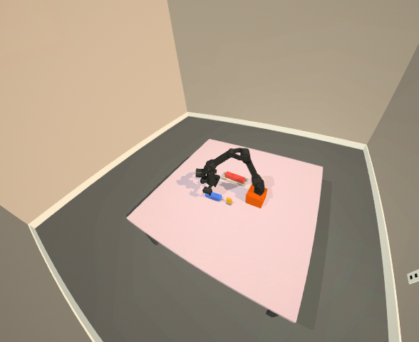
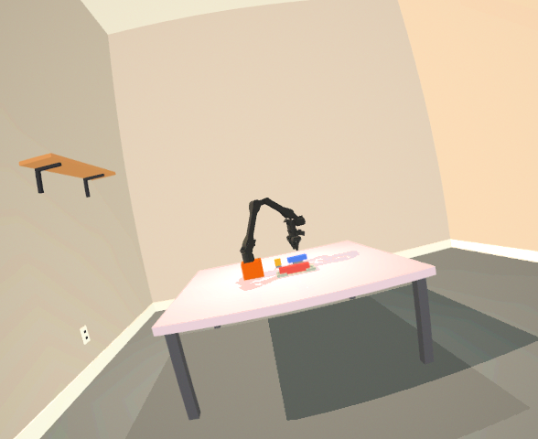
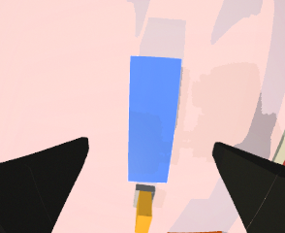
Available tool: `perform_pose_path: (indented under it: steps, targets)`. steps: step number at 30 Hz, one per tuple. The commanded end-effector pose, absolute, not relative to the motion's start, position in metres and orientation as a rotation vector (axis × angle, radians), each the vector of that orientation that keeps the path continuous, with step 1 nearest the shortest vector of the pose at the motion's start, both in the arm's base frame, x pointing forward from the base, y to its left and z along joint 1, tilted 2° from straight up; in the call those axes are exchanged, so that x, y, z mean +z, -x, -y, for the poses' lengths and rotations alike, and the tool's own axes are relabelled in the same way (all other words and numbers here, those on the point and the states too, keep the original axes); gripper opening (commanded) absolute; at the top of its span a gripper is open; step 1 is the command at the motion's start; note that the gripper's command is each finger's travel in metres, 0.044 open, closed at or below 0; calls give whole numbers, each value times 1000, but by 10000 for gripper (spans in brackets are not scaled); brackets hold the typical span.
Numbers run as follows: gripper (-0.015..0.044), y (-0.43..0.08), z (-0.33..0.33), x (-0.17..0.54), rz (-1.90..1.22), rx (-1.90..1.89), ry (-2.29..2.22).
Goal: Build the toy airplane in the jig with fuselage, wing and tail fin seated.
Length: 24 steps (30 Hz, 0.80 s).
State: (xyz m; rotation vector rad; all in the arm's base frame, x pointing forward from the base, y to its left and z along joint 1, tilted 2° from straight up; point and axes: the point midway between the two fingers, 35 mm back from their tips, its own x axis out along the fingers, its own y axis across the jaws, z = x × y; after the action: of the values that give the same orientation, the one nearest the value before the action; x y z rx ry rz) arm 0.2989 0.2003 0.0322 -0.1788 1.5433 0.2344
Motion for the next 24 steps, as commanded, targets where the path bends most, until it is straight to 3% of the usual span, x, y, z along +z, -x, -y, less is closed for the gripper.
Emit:
perform_pose_path:
  steps: [1,24]
  targets:
    - [440,-297,-199,22,-1553,224,181]
    - [440,-297,-200,-18,-1553,224,181]
